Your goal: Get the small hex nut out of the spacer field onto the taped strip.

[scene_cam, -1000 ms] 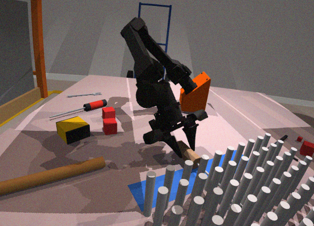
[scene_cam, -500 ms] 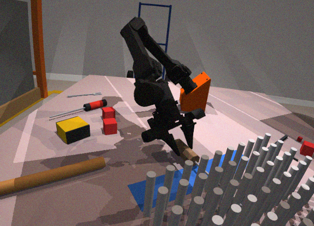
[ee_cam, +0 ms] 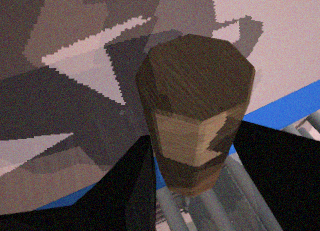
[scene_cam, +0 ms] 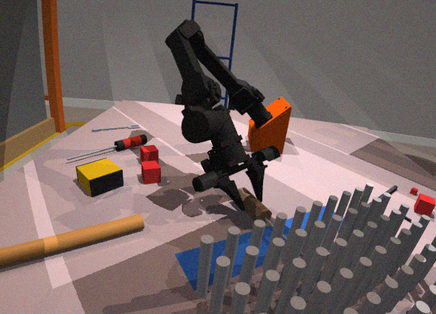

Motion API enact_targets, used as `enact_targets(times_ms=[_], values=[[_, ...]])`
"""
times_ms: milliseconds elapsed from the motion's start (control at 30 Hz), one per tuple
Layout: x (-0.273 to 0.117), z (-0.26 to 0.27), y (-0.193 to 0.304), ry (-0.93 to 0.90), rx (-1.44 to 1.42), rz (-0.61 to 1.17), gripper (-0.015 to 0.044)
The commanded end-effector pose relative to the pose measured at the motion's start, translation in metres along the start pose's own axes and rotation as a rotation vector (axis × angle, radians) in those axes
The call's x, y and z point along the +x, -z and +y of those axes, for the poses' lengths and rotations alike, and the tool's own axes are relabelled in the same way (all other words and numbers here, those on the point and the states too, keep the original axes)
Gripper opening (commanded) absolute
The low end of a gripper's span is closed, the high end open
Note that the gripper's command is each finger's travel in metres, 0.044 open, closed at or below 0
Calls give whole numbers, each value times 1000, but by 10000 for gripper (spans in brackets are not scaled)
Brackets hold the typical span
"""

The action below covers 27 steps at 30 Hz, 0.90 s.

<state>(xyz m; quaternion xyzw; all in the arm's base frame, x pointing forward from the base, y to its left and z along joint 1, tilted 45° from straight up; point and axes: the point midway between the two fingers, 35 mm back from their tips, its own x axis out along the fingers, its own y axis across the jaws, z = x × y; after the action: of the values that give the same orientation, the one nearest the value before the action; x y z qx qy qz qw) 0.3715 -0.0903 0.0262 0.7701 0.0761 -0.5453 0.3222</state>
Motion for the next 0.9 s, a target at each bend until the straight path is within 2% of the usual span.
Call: enact_targets(times_ms=[0,867], values=[[-3,-1,-3,3,-6,1,0],[-13,-1,-18,3,-6,-1,0]])
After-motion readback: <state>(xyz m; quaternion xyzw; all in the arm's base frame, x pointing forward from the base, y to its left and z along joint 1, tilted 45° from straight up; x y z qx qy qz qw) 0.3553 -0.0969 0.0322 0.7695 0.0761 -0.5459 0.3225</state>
